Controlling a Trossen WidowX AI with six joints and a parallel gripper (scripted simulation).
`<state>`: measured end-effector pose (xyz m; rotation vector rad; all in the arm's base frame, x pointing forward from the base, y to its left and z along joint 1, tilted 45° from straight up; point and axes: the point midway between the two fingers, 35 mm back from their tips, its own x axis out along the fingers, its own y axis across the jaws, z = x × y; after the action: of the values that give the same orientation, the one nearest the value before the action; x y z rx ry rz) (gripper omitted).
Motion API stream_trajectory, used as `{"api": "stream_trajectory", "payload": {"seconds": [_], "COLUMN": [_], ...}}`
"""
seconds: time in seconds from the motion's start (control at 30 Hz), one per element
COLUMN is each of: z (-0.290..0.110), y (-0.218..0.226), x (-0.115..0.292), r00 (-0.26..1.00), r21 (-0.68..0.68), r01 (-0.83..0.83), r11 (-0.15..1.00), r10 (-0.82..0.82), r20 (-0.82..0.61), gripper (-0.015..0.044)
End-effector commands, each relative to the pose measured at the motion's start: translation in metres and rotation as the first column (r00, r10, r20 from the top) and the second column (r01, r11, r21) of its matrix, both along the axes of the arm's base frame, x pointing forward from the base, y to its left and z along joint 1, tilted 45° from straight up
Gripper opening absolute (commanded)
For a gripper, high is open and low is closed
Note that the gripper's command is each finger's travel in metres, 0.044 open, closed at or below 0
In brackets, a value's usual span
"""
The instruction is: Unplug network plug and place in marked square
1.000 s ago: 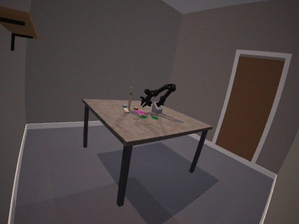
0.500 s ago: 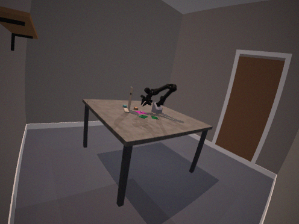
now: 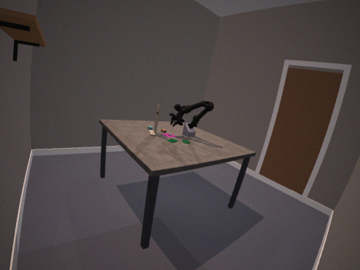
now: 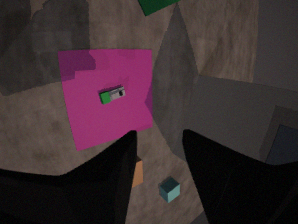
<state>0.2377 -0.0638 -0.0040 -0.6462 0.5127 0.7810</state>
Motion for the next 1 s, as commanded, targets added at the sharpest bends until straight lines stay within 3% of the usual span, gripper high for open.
{"api": "stream_trajectory", "payload": {"seconds": [0.0, 0.47, 0.97], "z": [0.006, 0.014, 0.042], "y": [-0.004, -0.009, -0.043], "x": [0.0, -0.004, -0.002], "r00": [1.0, 1.0, 1.0], "r21": [-0.002, 0.003, -0.003], "r01": [-0.003, 0.002, 0.001], "r11": [1.0, 1.0, 1.0], "r10": [0.003, -0.002, -0.001], "r20": [0.009, 0.004, 0.001], "gripper": [0.0156, 0.0156, 0.0156]}}
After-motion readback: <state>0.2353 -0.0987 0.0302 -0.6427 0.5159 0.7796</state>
